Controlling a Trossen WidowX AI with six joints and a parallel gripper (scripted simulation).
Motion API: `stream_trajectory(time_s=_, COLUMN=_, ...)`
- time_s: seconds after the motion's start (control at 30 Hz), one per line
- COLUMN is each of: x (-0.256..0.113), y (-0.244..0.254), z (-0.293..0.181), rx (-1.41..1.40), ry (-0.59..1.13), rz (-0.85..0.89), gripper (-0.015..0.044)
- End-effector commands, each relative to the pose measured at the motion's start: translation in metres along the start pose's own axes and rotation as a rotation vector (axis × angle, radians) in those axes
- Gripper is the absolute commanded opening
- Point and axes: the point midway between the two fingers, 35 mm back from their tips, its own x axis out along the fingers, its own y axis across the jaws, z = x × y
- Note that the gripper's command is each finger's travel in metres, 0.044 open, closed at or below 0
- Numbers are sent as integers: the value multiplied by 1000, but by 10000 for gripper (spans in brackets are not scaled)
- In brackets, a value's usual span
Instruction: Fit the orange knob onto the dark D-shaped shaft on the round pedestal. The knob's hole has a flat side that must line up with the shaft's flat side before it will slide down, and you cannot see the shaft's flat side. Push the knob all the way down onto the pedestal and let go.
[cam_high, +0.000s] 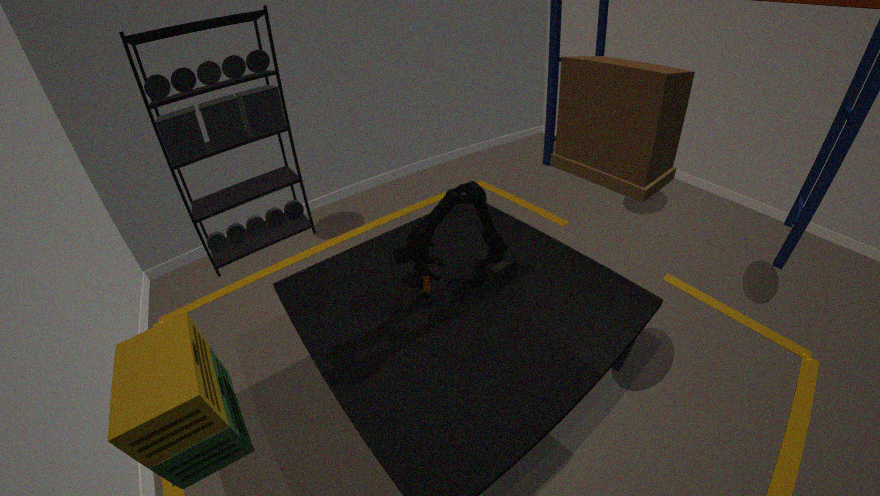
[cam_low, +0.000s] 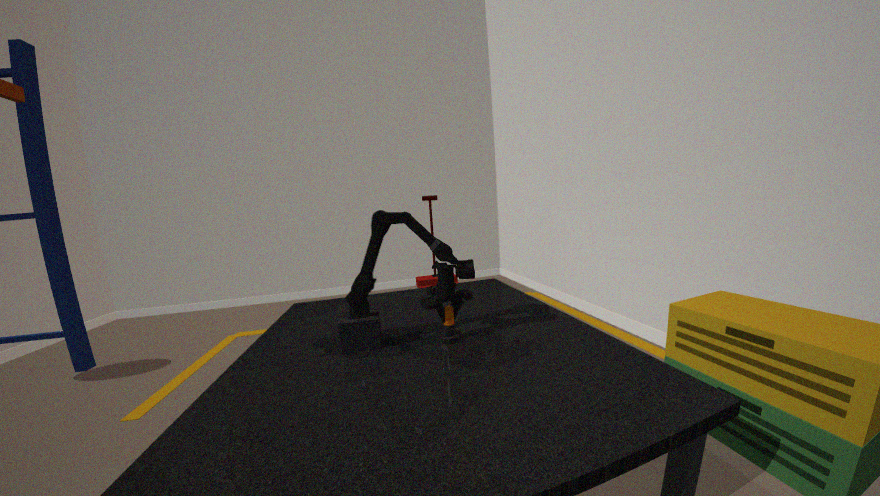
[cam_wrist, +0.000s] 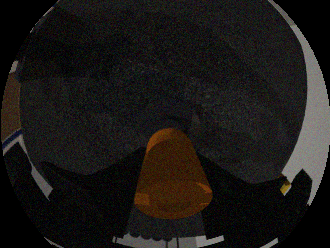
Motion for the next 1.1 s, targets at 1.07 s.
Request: stream_trajectory(time_s=1.07, x=-3, y=-2, z=-1, rx=-216, ry=0, rz=-1, gripper=0)
